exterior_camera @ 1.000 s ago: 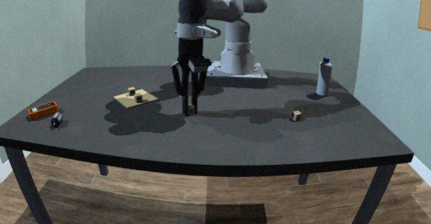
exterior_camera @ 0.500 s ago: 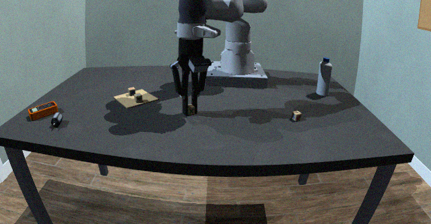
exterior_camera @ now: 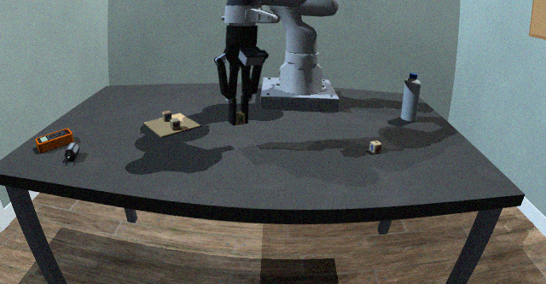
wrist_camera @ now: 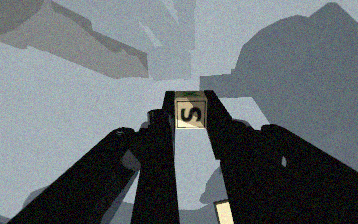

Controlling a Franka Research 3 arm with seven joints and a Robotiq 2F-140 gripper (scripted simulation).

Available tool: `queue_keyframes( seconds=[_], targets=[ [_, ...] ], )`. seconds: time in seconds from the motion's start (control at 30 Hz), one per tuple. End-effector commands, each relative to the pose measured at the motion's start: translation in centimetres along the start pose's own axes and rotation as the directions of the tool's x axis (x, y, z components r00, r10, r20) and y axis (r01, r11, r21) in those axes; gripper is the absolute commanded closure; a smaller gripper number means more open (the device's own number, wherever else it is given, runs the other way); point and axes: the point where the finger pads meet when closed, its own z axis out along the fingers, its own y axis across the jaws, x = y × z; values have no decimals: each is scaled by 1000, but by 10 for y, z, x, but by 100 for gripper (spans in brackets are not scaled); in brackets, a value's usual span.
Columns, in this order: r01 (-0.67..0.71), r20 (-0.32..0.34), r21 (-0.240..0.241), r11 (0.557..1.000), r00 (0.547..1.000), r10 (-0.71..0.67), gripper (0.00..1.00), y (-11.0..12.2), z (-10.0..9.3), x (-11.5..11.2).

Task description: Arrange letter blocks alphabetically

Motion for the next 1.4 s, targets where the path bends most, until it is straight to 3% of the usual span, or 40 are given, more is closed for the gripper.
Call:
queue_keyframes(
  seconds=[0.0, 0.17, 0.6, 0.77, 1.37],
  targets=[
    [-14, 25, 27, 1000, 1000, 14, 78, -8, -22, -7],
    [-14, 25, 27, 1000, 1000, 14, 78, -8, -39, -7],
    [-20, 25, 27, 999, 999, 19, 78, -7, -40, -7],
    [-172, 29, 23, 985, 985, 171, 78, 2, -40, -15],
    [-435, 33, 15, 900, 900, 434, 78, 18, -41, -30]
  ],
)
